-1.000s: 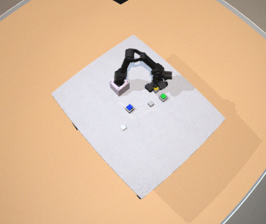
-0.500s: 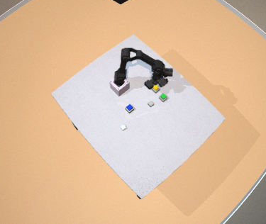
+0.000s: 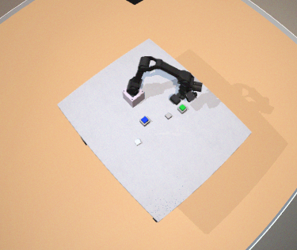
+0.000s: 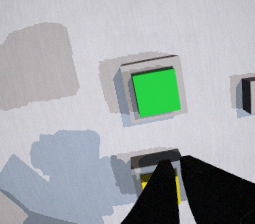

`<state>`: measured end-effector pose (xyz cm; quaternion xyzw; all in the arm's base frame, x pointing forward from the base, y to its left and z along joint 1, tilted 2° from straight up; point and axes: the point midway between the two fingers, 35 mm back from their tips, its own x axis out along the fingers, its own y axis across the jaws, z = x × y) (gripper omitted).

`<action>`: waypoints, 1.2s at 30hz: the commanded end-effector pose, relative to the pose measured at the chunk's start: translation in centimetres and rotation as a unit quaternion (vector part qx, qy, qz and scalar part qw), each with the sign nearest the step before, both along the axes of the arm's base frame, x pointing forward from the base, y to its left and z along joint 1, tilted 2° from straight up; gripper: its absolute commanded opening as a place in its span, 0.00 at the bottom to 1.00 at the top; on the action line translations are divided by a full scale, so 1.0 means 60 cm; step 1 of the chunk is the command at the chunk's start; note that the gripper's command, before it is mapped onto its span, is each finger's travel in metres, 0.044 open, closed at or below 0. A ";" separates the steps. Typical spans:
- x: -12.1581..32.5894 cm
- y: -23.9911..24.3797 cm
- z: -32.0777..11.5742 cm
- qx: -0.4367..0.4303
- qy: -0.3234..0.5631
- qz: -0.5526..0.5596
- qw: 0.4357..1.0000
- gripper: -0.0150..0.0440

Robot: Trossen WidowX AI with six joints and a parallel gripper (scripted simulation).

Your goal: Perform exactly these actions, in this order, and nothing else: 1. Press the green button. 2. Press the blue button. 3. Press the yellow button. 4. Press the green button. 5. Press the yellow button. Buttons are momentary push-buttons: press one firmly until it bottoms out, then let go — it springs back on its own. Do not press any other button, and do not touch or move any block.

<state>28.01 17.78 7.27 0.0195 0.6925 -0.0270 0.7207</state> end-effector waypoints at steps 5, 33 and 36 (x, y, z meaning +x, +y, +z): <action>0.027 -0.007 -0.050 -0.002 0.001 0.005 1.000 0.29; 0.028 -0.010 -0.151 -0.002 0.001 0.005 1.000 0.29; 0.028 -0.010 -0.157 -0.002 0.001 0.005 1.000 0.29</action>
